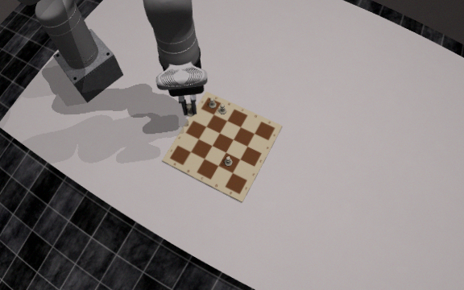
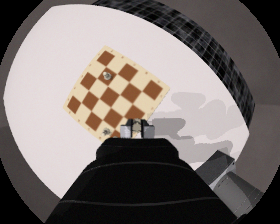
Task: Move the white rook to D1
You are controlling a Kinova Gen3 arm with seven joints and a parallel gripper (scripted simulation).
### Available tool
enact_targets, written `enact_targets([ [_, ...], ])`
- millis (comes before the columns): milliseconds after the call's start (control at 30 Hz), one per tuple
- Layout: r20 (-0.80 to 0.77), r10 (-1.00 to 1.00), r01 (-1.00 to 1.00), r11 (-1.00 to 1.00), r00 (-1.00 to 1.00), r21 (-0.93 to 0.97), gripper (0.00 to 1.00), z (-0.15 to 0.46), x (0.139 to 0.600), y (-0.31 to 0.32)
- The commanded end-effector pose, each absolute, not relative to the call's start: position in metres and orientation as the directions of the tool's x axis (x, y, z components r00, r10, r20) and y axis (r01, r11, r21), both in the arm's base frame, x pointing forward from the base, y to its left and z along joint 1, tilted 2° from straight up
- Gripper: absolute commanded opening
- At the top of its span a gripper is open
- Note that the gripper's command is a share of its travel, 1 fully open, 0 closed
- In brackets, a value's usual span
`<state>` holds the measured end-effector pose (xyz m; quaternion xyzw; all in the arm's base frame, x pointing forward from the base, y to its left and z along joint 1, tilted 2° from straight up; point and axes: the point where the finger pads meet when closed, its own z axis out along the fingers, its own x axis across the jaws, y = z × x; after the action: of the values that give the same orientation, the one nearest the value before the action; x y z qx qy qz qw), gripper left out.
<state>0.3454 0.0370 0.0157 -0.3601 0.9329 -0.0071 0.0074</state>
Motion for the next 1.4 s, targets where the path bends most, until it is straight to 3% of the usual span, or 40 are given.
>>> enact_targets([
  [0,-0.024,-0.660,-0.659,0.751,-0.751,-0.032,0.00,0.026,0.352,0.032],
  [767,-0.025,-0.648,-0.647,0.762,-0.761,-0.032,0.00,0.042,0.355,0.031],
  [1033,-0.035,-0.360,-0.359,0.933,-0.932,-0.028,0.00,0.046,0.430,0.000],
  [1367,-0.038,-0.134,-0.134,0.991,-0.990,-0.013,0.00,0.048,0.476,-0.028],
])
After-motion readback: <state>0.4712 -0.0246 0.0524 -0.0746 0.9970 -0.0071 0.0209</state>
